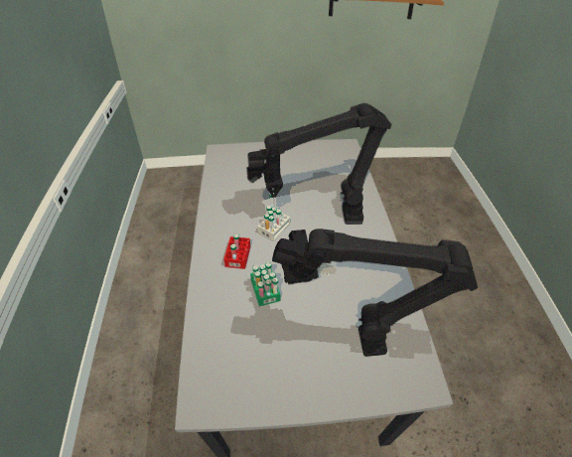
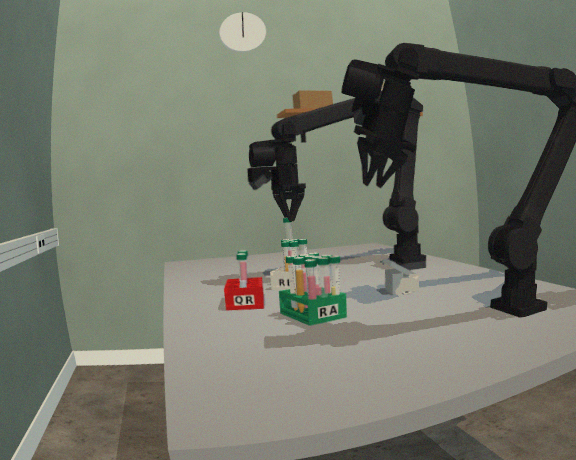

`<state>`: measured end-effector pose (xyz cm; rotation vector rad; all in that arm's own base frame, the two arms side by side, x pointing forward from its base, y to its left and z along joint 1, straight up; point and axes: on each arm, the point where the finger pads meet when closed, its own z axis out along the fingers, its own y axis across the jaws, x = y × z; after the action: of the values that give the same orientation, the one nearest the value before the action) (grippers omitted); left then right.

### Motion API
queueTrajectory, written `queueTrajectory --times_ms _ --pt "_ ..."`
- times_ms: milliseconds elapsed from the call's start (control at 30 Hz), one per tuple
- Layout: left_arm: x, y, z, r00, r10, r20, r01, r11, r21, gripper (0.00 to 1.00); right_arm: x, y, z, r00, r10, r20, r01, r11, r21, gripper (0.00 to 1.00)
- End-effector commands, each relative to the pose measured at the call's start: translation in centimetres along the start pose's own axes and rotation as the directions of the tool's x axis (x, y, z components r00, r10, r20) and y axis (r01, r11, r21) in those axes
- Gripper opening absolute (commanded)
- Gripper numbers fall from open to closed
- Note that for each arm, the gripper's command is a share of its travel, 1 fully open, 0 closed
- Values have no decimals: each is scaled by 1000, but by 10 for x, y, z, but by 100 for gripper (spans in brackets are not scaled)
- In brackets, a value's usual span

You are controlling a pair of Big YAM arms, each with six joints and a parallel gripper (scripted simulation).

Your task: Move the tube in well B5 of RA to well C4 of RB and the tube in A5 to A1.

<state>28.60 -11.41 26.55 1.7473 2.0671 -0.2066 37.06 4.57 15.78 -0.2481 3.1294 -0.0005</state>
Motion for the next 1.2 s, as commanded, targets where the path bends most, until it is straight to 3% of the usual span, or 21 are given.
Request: queueTrajectory --times_ms 0,633,700,933,1167 --pt "-9 9 -12 1000 12 14 -12 999 -32 30 -6 0 4 1000 12 6 -12 1000 -1 0" --pt "-9 9 -12 1000 12 14 -12 999 -32 30 -4 3 11 1000 6 1 -6 1000 -1 0" --pt "-9 9 -12 1000 12 14 -12 999 -32 30 -17 4 -3 999 4 35 -4 1000 0 0" --pt "-9 9 -12 1000 12 14 -12 999 -32 30 -4 5 14 1000 2 -1 -2 1000 -1 0" --pt "-9 9 -12 1000 12 14 -12 999 -32 30 -5 6 15 1000 2 2 -2 1000 -1 0"
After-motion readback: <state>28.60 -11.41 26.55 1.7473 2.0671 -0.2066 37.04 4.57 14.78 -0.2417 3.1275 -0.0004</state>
